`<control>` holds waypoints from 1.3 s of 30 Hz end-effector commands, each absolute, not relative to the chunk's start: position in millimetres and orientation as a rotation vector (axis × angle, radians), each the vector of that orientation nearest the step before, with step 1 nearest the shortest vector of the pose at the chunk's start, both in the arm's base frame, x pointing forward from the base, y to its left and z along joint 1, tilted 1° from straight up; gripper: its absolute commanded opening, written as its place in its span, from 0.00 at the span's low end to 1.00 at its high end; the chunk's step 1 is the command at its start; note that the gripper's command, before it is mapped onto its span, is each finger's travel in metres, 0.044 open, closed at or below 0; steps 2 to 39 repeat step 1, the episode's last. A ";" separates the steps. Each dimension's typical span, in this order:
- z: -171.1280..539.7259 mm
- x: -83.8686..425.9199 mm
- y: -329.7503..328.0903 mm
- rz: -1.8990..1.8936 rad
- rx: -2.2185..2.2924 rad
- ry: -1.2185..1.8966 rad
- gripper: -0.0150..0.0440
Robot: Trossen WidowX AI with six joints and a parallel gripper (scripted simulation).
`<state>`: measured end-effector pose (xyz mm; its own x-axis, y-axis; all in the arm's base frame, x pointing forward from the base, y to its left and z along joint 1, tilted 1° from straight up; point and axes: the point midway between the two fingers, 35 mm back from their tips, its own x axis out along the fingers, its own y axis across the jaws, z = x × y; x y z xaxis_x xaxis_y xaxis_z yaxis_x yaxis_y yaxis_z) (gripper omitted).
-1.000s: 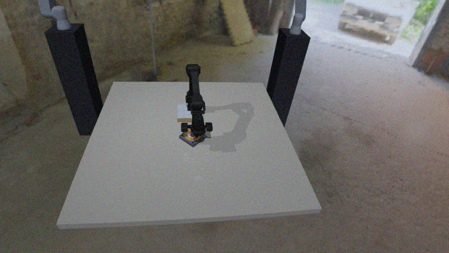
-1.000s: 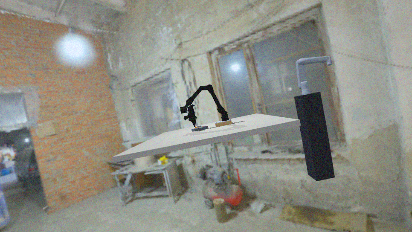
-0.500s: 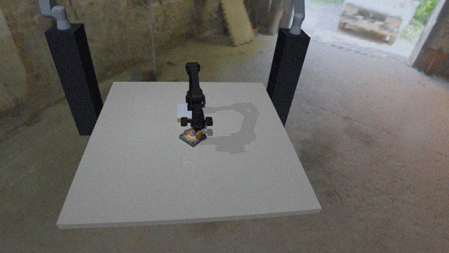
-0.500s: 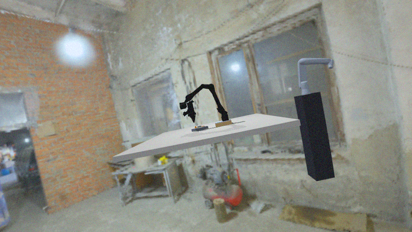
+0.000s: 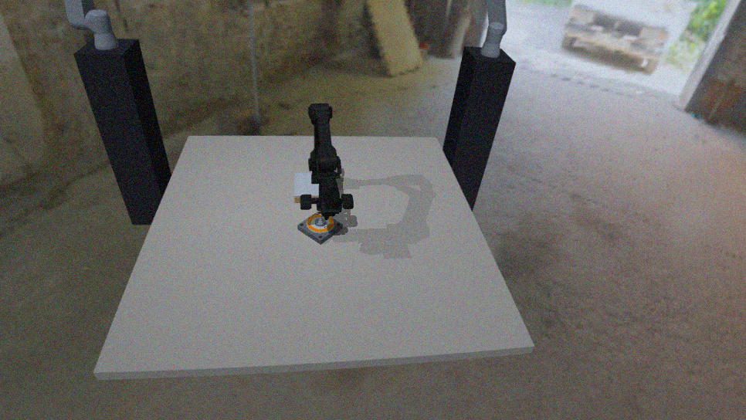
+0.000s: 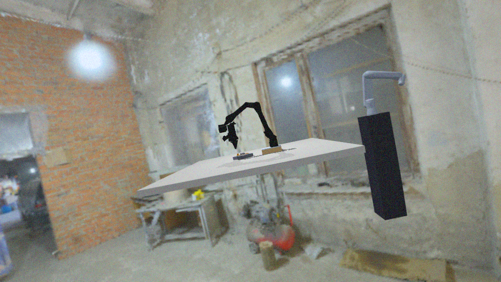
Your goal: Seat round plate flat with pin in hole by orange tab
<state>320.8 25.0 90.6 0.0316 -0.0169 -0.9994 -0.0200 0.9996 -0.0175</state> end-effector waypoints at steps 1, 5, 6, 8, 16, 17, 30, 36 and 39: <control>90.2 321.3 25.1 0.003 -0.029 1.539 0.25; 90.2 321.3 25.1 0.003 -0.029 1.539 0.25; 90.2 321.3 25.1 0.003 -0.029 1.539 0.25; 90.2 321.3 25.1 0.003 -0.029 1.539 0.25; 90.2 321.3 25.1 0.003 -0.029 1.539 0.25; 90.2 321.3 25.1 0.003 -0.029 1.539 0.25; 90.2 321.3 25.1 0.003 -0.029 1.539 0.25; 90.2 321.3 25.1 0.003 -0.029 1.539 0.25; 90.2 321.3 25.1 0.003 -0.029 1.539 0.25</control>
